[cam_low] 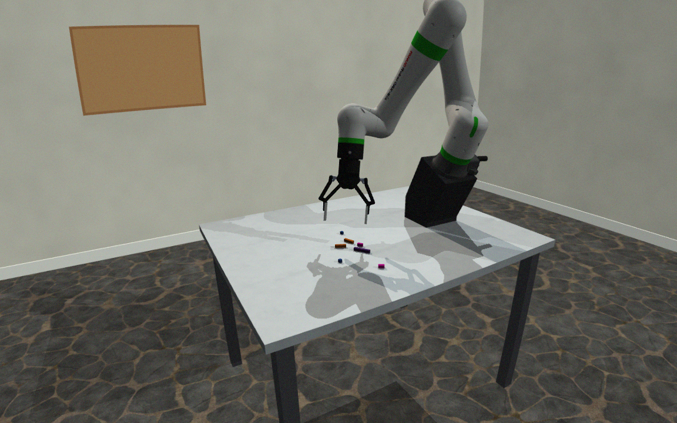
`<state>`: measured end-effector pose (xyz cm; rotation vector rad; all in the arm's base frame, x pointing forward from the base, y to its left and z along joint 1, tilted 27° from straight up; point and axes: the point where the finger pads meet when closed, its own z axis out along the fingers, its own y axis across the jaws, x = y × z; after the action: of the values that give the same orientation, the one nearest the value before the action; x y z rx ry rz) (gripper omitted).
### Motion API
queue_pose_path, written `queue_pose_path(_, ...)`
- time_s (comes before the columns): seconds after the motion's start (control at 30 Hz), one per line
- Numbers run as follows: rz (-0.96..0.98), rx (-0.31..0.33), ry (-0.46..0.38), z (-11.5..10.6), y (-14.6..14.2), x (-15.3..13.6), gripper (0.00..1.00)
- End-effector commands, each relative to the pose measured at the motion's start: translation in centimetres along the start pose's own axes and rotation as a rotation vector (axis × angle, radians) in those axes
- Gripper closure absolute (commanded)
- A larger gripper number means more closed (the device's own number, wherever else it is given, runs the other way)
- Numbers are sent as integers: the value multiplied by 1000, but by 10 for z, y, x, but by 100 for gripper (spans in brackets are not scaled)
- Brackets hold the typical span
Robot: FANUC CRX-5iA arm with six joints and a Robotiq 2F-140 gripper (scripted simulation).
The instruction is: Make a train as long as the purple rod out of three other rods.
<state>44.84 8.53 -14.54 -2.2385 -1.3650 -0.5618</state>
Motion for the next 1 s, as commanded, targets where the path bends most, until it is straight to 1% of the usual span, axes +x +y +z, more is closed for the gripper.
queue_pose_path(0.0,45,26,-48,0,-19,-15,0)
queue_pose_path(0.07,109,42,-112,1,-48,-36,0)
queue_pose_path(0.13,136,46,-140,1,-60,-45,0)
queue_pose_path(0.17,136,46,-140,1,-60,-45,0)
queue_pose_path(0.27,185,51,-191,1,-83,-61,0)
queue_pose_path(0.33,199,51,-205,1,-89,-66,0)
queue_pose_path(0.97,204,51,-210,1,-91,-67,0)
